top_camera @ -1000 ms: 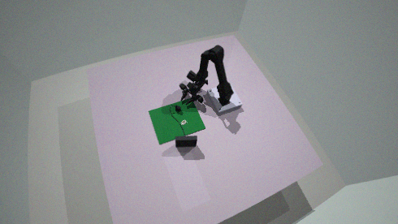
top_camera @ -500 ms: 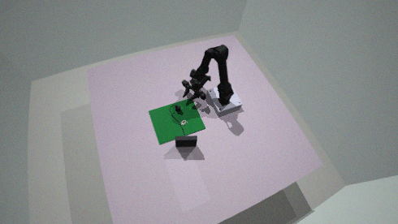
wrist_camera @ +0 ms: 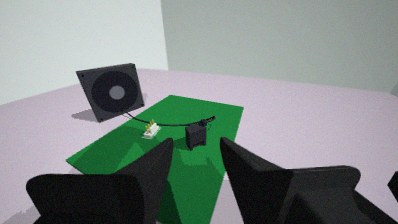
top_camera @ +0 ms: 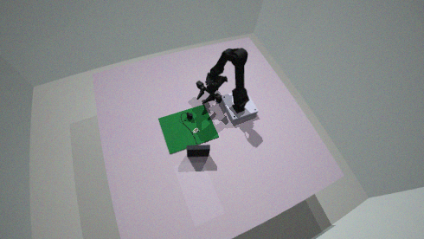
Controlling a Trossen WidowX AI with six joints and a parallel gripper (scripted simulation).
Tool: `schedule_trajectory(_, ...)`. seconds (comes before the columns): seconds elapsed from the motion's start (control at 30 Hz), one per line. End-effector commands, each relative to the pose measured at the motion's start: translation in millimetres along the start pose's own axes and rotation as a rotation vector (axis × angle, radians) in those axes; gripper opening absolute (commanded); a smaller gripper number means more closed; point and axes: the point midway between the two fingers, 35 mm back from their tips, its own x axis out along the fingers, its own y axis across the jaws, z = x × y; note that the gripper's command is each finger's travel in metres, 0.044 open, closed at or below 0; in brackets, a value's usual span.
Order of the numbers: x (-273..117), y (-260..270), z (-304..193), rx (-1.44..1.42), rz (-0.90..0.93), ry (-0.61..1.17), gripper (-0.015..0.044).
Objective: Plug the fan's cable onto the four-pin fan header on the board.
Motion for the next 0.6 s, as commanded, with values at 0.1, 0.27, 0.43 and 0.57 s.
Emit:
schedule_trajectory(0.1,5.1,3.6,2.3,0.036,0.084,0.083,0.0205)
schedule_trajectory(0.27,11.7,8.6,0.0,0.085,0.171,0.196,0.0205)
schedule_trajectory(0.43,16.7,12.8,-1.7,0.126,0.238,0.317,0.0205)
schedule_trajectory(0.57,19.6,15.3,-2.4,0.154,0.278,0.419,0.0205)
